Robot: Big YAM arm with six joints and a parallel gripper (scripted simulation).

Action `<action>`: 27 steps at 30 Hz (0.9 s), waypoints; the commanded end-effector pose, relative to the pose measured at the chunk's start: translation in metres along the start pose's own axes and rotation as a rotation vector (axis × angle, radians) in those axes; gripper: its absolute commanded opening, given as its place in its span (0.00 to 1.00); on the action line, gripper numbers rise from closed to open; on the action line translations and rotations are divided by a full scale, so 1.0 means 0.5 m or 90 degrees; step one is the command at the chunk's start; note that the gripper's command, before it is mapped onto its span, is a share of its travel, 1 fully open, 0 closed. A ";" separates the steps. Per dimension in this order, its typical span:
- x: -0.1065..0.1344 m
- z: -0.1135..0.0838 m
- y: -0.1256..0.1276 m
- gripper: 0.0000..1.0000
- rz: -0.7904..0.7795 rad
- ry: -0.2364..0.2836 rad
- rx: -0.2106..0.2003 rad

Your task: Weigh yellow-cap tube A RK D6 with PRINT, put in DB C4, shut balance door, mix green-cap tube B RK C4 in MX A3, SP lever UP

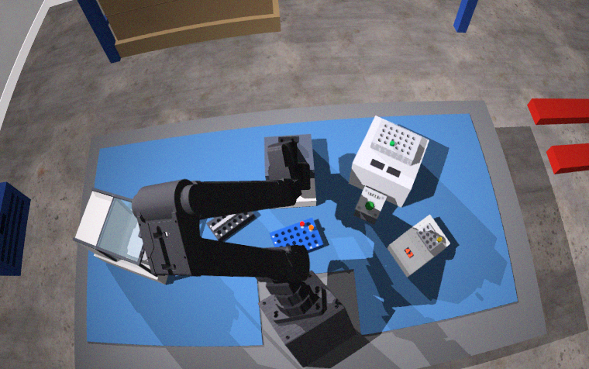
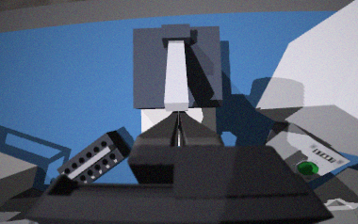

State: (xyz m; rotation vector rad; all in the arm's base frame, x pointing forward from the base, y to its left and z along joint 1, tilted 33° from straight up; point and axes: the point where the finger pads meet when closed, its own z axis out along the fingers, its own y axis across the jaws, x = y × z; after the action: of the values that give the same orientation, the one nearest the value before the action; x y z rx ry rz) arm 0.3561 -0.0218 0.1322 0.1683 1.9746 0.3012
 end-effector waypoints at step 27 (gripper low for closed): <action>-0.123 0.004 0.025 0.00 -0.029 -0.060 -0.016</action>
State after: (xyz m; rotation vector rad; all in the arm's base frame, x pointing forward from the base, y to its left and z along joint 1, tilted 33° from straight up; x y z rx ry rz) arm 0.3573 -0.0265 0.1496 0.1737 1.9529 0.2891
